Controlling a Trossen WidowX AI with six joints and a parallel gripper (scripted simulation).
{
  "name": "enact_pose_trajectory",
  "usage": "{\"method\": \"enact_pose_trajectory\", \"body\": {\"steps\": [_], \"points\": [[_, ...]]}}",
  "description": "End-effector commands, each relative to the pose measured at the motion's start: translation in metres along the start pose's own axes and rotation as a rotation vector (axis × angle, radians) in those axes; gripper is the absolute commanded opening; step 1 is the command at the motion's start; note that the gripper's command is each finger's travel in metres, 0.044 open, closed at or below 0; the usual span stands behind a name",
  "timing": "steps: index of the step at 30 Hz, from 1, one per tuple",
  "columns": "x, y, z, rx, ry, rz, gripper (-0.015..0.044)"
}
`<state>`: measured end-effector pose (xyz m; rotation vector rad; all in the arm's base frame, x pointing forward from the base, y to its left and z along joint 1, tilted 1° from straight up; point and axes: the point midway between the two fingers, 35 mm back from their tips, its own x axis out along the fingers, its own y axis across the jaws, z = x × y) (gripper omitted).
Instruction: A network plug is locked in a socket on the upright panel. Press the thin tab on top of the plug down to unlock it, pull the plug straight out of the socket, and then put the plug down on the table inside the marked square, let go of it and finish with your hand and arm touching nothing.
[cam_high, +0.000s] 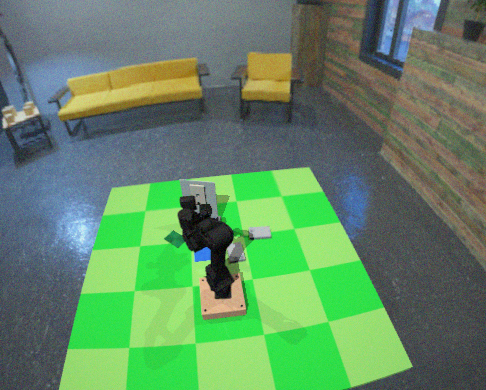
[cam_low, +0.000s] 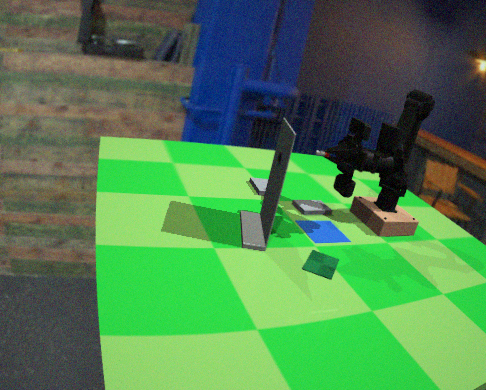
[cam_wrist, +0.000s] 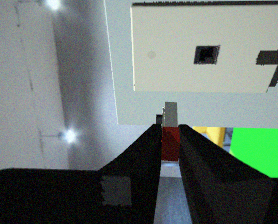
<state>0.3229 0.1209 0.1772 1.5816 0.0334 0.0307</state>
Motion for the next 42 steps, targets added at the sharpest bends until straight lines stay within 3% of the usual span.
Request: {"method": "enact_pose_trajectory", "body": {"steps": [1,15,42], "points": [[-0.002,0.008,0.0,0.007,-0.002,0.006,0.0],[-0.011,0.023,0.002,0.001,0.001,-0.006,0.0],[-0.022,-0.068,0.027,-0.169,0.136,-0.531,0.0]]}}
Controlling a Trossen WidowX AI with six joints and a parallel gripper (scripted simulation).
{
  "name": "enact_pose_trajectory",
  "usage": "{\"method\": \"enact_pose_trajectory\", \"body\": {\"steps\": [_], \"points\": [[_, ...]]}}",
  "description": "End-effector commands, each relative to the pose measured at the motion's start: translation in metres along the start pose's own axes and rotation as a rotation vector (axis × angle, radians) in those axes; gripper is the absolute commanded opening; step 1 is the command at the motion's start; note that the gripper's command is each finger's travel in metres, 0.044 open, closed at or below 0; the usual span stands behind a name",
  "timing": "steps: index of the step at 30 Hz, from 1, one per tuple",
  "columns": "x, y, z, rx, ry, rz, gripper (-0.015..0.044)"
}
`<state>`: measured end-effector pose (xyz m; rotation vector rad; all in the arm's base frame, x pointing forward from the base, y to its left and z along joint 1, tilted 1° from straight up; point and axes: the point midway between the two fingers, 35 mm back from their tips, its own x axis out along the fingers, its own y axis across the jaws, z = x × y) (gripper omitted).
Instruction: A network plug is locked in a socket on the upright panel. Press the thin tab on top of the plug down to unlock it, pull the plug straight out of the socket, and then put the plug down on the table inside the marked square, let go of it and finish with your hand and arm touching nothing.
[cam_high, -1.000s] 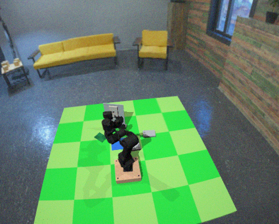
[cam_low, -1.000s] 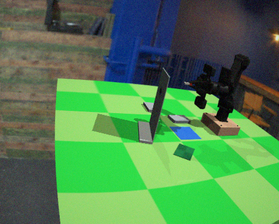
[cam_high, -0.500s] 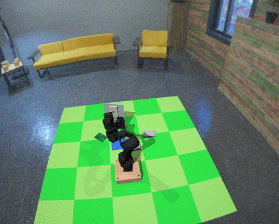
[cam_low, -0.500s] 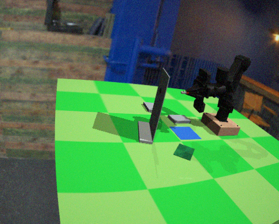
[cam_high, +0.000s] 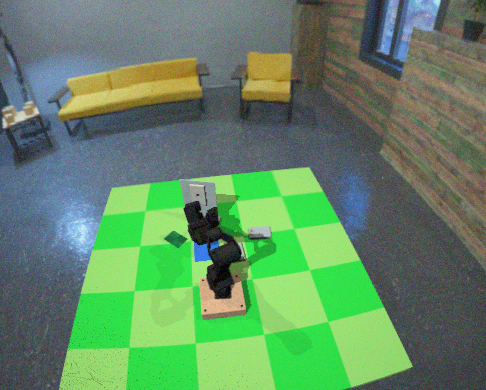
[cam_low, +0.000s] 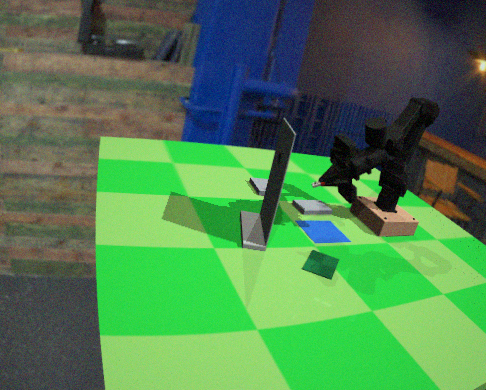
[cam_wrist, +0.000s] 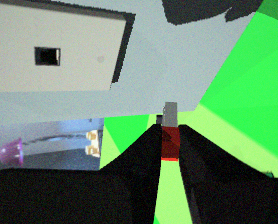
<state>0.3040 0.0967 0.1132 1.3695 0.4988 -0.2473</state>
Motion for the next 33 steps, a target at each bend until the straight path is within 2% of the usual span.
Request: {"method": "enact_pose_trajectory", "body": {"steps": [1,19,33], "points": [[-0.001,-0.009,0.002,-0.006,0.023,-0.061,0.0],[-0.024,-0.075,0.008,0.038,0.148,-0.433,0.0],[-0.016,-0.088,0.006,0.042,0.152,-0.446,0.0]]}}
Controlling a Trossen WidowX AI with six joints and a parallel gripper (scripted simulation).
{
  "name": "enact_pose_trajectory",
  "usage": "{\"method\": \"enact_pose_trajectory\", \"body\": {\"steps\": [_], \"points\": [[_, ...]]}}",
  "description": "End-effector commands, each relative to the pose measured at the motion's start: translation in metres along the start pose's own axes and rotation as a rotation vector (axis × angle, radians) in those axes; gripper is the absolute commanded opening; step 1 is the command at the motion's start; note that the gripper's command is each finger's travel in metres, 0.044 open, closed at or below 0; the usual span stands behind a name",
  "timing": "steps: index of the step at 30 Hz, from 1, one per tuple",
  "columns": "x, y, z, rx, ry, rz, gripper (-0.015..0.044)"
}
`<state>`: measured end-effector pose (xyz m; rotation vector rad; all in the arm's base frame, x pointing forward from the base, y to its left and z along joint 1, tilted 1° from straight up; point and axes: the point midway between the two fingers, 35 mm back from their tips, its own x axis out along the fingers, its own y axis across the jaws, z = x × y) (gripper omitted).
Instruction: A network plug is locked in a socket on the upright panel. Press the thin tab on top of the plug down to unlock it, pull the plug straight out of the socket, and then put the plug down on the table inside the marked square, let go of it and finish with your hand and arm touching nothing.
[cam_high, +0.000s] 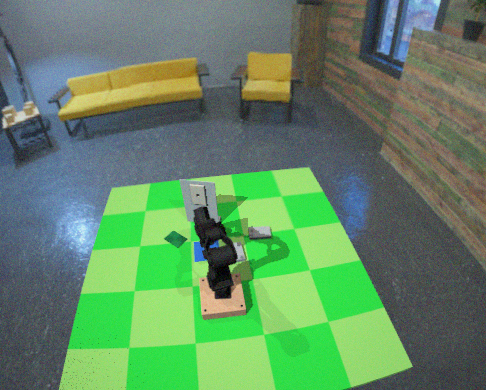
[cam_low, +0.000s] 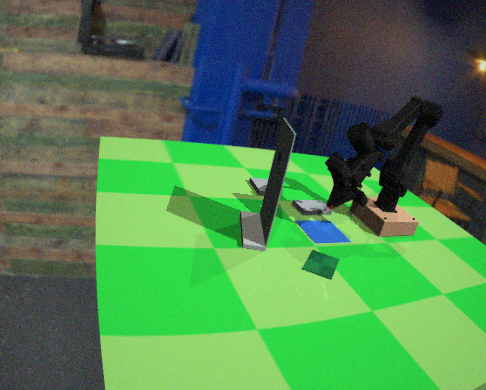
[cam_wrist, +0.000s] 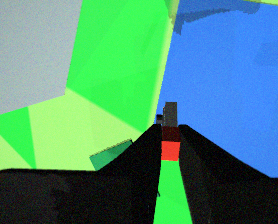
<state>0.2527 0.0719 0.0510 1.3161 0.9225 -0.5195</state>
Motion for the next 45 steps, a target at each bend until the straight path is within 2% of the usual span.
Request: {"method": "enact_pose_trajectory", "body": {"steps": [1,45], "points": [[0.005,-0.005,-0.001,-0.003,0.004,-0.008,0.0],[0.042,-0.033,-0.001,-0.003,0.003,-0.008,0.0]]}}
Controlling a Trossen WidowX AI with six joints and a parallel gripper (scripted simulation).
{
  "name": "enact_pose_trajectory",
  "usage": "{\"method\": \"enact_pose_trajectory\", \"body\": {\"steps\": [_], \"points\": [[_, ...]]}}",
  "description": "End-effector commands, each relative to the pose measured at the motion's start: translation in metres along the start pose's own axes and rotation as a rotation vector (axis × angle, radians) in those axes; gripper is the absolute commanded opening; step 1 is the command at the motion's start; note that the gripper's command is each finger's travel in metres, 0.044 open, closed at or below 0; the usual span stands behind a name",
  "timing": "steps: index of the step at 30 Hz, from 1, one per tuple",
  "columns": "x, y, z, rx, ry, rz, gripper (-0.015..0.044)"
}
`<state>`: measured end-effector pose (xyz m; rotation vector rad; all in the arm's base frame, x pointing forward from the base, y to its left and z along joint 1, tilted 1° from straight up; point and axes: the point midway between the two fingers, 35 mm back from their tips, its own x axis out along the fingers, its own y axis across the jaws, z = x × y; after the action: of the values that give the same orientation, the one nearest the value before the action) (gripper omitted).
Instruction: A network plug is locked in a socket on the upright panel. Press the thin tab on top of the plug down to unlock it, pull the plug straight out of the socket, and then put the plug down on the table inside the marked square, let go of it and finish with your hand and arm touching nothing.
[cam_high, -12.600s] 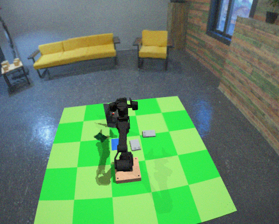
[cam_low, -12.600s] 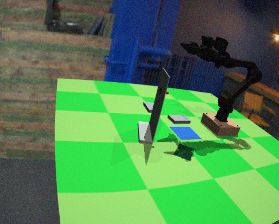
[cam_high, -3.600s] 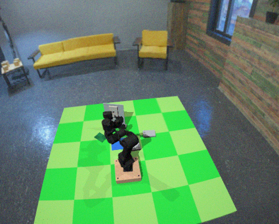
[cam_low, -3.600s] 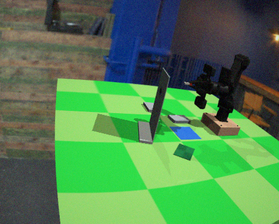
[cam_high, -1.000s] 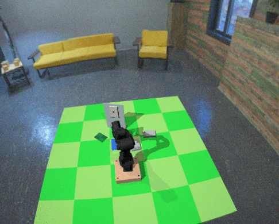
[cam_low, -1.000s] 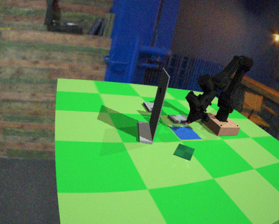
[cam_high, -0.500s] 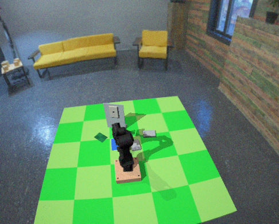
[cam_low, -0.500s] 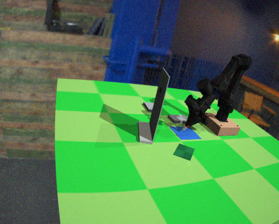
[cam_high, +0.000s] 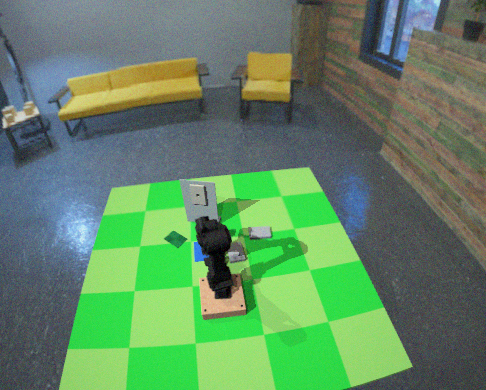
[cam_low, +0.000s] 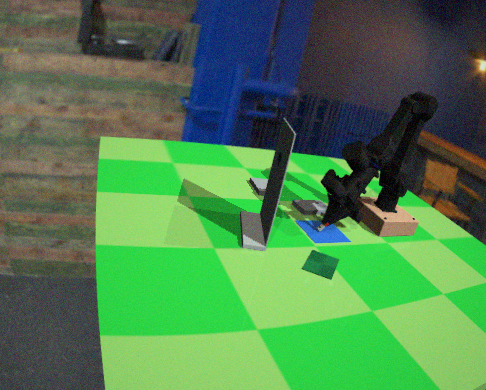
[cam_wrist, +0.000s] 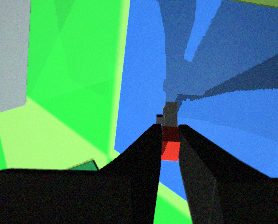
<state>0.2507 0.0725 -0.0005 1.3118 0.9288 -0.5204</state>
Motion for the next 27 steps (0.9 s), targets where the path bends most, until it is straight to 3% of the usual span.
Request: {"method": "enact_pose_trajectory", "body": {"steps": [1,12,18,27], "points": [[0.0015,-0.0014,0.0,0.0,0.0,-0.003,0.0],[0.0023,-0.001,0.0,0.0,0.0,-0.001,0.0],[0.0023,-0.001,0.0,0.0,0.0,-0.001,0.0156],[0.0,-0.0008,0.0,0.0,0.0,-0.001,0.0156]]}}
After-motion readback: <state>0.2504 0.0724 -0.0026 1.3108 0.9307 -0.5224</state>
